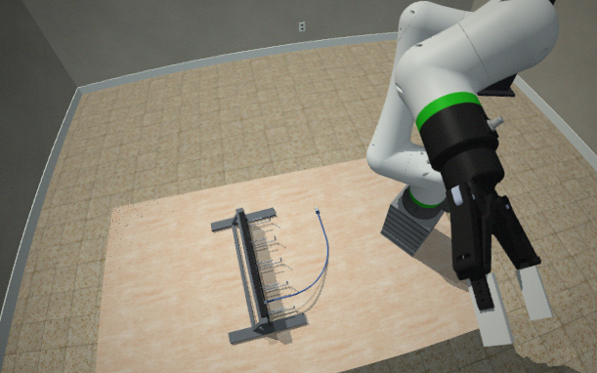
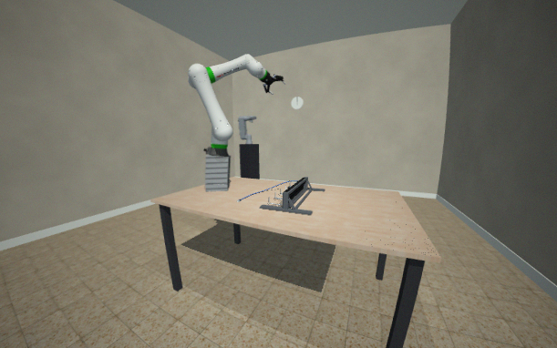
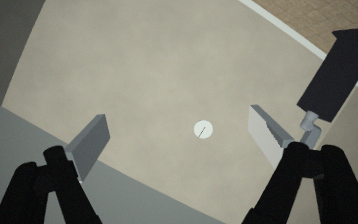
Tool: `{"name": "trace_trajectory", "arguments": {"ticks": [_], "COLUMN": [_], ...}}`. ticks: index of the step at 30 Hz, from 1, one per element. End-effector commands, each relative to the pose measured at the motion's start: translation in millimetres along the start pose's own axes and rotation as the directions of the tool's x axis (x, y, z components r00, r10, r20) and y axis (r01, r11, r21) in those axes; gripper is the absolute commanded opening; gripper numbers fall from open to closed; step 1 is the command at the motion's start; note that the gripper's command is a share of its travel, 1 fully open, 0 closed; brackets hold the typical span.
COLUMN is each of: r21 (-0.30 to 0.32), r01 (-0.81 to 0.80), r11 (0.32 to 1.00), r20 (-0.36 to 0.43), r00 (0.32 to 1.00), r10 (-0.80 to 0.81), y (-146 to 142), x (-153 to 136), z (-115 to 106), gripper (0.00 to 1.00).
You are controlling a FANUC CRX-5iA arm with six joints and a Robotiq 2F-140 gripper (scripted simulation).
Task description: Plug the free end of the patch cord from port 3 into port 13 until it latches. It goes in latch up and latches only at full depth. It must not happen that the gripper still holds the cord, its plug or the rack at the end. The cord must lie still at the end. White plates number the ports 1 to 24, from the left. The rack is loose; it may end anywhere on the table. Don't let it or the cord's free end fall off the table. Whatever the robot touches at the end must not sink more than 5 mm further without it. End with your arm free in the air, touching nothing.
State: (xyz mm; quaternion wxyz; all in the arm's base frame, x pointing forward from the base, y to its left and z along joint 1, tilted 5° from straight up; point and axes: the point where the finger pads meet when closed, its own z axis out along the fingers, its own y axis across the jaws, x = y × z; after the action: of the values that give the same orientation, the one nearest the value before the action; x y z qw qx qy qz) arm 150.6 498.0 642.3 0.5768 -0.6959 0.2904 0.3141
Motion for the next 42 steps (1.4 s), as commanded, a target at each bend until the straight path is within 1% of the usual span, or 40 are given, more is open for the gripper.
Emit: {"name": "trace_trajectory", "arguments": {"ticks": [1, 7, 9, 10, 17, 24, 26, 27, 33, 41, 42], "r21": [0.014, 0.027, 0.027, 0.032, 0.042, 0.047, 0.047, 0.048, 0.048, 0.044, 0.044], "r01": [0.002, 0.003, 0.003, 0.004, 0.004, 0.003, 0.003, 0.002, -0.001, -0.01, -0.01], "r11": [1.0, 1.0, 1.0, 0.999, 0.999, 0.999, 0.999, 0.999, 0.999, 0.999, 0.999], "r20": [-0.063, -0.146, -0.146, -0.185, -0.273, -0.363, -0.363, -0.398, -0.465, -0.554, -0.554], "r00": [0.998, 0.989, 0.989, 0.983, 0.962, 0.932, 0.932, 0.917, 0.885, 0.832, 0.832], "r10": [-0.001, 0.001, 0.001, 0.002, 0.007, 0.014, 0.014, 0.017, 0.023, 0.033, 0.033], "y": [-9.0, -17.9, -17.9, -21.4, -27.6, -31.1, -31.1, -31.5, -30.6, -24.9, -24.9], "x": [41.8, 97.1, 97.1, 123.3, 184.1, 248.2, 248.2, 273.8, 323.4, 392.3, 392.3], "z": [6.2, 8.5, 8.5, 7.9, 2.7, -8.8, -8.8, -15.0, -30.0, -57.0, -57.0], "gripper": [1.0, 1.0, 1.0, 1.0, 1.0, 1.0, 1.0, 1.0, 1.0, 1.0, 1.0]}}
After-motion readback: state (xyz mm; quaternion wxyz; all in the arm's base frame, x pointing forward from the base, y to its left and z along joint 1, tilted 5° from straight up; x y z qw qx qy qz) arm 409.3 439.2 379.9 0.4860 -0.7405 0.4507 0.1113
